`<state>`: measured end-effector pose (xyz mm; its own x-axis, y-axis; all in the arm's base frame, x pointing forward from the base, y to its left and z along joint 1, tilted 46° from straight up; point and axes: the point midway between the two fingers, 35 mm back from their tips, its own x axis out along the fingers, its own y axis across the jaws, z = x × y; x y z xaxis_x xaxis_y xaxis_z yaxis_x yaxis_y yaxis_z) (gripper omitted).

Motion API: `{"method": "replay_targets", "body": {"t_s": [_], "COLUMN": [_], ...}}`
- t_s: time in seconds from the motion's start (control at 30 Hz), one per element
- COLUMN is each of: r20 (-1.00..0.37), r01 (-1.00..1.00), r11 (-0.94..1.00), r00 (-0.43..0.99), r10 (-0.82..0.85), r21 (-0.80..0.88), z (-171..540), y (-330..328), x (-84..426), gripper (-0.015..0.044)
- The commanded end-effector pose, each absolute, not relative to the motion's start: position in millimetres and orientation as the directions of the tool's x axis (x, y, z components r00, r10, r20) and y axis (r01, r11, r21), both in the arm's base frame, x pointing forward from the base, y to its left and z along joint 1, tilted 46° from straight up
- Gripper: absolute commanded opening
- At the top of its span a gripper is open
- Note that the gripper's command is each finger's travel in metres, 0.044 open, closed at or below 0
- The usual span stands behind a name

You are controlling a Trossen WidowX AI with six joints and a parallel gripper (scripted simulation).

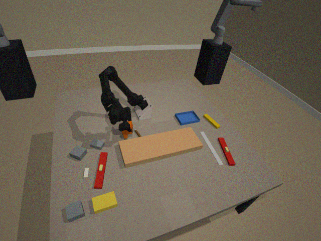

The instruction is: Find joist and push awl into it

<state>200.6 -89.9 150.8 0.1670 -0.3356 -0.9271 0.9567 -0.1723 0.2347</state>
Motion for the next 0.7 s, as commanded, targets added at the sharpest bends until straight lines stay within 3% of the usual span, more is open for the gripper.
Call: {"method": "replay_targets", "body": {"t_s": [0.0, 0.67], "r20": [-0.934, -0.953], "r01": [0.957, 0.956], "r11": [-0.165, -0.161], "r00": [0.179, 0.206], "r10": [-0.309, -0.224], "r21": [0.238, 0.245], "z": [151.9, 153.5], "y": [-89.2, -91.5], "x": [201.6, 201.3], "gripper": [0.0, 0.0]}}
